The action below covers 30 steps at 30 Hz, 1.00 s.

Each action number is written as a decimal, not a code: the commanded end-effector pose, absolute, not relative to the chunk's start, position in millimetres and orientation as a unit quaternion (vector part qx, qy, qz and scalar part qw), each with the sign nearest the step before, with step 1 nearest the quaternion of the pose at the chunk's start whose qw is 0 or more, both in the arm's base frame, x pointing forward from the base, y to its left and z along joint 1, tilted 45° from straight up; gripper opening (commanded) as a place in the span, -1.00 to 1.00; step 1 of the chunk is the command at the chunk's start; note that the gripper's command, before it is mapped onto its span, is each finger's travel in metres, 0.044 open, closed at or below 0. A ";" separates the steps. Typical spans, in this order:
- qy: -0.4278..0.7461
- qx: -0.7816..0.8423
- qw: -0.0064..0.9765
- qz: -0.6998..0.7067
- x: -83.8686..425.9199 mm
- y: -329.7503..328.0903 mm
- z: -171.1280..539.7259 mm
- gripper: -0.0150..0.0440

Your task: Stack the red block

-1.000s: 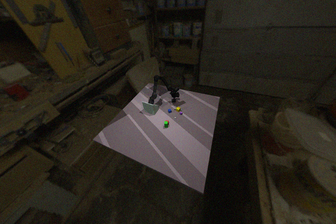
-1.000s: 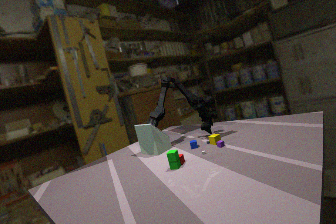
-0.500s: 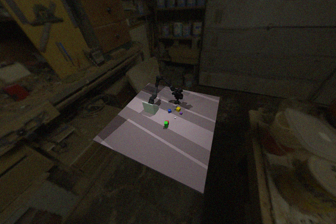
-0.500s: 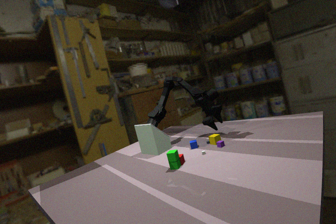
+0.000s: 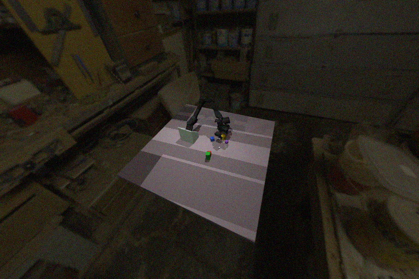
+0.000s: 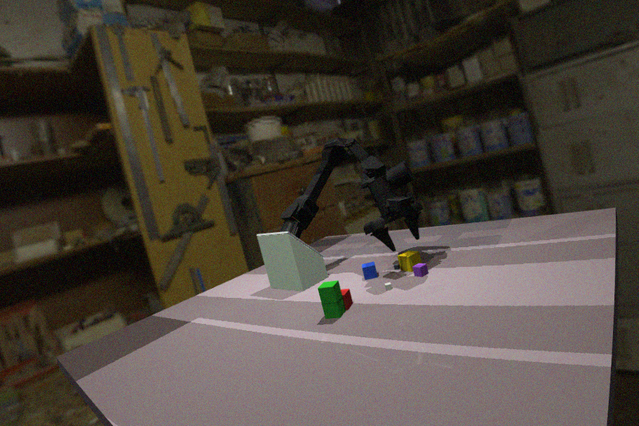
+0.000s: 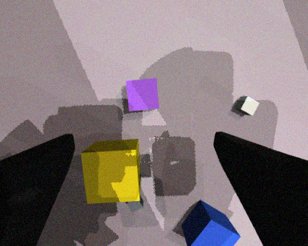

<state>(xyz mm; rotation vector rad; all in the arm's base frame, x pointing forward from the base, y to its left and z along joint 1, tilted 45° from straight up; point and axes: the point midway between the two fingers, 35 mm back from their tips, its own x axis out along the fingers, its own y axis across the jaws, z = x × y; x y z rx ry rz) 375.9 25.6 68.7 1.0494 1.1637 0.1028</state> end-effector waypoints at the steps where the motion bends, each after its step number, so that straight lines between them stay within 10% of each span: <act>1: 0.539 0.483 0.690 0.017 372.5 5.3 51.3 1.00; 30: 0.610 0.670 0.380 -0.186 267.6 -128.0 -72.1 1.00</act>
